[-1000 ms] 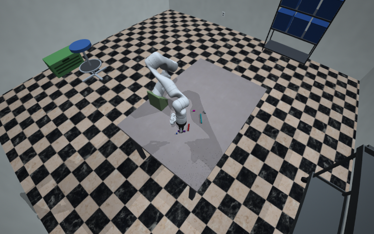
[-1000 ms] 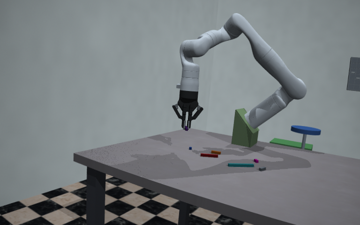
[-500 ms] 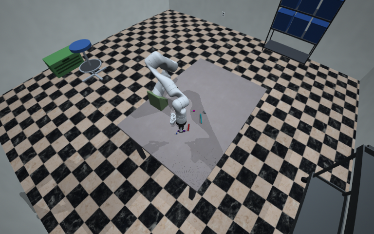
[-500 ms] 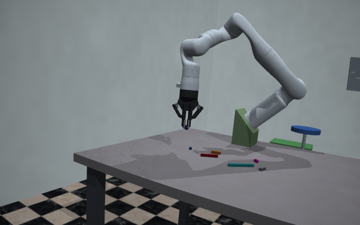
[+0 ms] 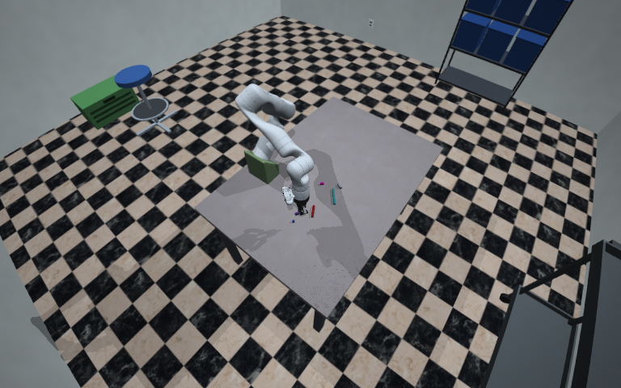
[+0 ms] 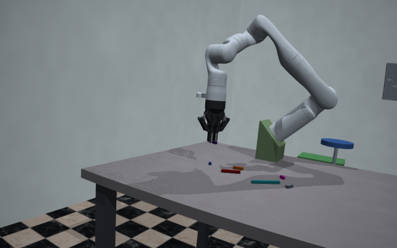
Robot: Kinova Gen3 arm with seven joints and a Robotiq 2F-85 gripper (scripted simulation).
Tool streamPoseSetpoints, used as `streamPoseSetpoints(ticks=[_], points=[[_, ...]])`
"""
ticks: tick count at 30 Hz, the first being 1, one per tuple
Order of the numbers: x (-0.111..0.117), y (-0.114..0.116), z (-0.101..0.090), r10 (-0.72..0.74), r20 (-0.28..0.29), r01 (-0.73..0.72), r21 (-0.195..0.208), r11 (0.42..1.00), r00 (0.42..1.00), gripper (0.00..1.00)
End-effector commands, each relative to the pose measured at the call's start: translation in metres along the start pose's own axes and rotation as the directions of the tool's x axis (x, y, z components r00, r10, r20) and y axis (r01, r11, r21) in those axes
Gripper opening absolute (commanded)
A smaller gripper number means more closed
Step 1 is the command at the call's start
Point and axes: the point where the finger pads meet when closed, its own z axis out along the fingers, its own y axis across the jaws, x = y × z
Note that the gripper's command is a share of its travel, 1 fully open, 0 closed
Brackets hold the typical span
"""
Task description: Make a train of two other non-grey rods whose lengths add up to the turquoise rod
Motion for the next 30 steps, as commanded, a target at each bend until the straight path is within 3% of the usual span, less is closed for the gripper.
streamPoseSetpoints(ticks=[1, 8, 10, 17, 23, 30], points=[[-0.001, 0.011, -0.001, -0.088, 0.01, 0.088, -0.001, 0.996, 0.996, 0.05], [-0.006, 0.036, -0.002, -0.407, 0.008, 0.407, 0.004, 0.913, 0.913, 0.05], [-0.006, 0.036, -0.002, -0.407, 0.008, 0.407, 0.004, 0.913, 0.913, 0.05], [-0.009, 0.055, -0.003, -0.629, -0.001, 0.629, 0.012, 0.777, 0.777, 0.05], [-0.01, 0.063, -0.003, -0.712, -0.007, 0.712, 0.015, 0.702, 0.702, 0.05], [-0.01, 0.064, -0.003, -0.727, -0.009, 0.727, 0.015, 0.687, 0.687, 0.05]])
